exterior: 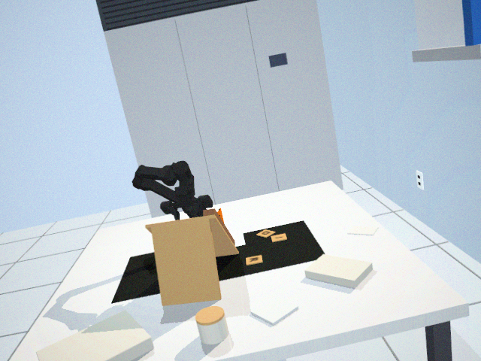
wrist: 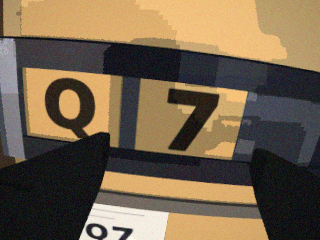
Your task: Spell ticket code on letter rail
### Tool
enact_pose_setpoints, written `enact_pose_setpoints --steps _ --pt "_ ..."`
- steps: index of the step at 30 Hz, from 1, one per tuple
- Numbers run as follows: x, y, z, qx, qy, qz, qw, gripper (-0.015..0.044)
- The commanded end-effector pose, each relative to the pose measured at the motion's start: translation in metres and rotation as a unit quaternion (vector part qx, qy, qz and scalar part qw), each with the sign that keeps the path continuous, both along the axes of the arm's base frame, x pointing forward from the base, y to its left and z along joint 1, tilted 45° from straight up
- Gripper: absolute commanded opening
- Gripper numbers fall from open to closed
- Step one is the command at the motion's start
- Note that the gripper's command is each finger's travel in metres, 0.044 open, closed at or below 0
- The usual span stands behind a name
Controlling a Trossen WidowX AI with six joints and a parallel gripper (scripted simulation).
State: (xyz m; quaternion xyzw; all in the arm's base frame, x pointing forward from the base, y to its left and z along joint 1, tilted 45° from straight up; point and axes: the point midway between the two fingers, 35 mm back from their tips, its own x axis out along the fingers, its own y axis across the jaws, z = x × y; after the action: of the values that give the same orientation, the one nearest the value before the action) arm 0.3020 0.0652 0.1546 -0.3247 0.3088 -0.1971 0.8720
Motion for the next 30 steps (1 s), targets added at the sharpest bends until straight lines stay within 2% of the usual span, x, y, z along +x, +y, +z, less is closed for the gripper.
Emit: enact_pose_setpoints --steps 1,14,25,30 --pt "-0.0023 0.001 0.0022 -0.001 -0.003 -0.002 1.0 0.0295" --pt "-0.0081 0.0036 0.0077 -0.001 -0.002 -0.002 1.0 0.0295" --pt "-0.0072 0.0043 0.0051 0.0 0.001 0.0 1.0 0.0006" --pt "-0.0072 0.0043 0.0051 0.0 0.001 0.0 1.0 0.0"
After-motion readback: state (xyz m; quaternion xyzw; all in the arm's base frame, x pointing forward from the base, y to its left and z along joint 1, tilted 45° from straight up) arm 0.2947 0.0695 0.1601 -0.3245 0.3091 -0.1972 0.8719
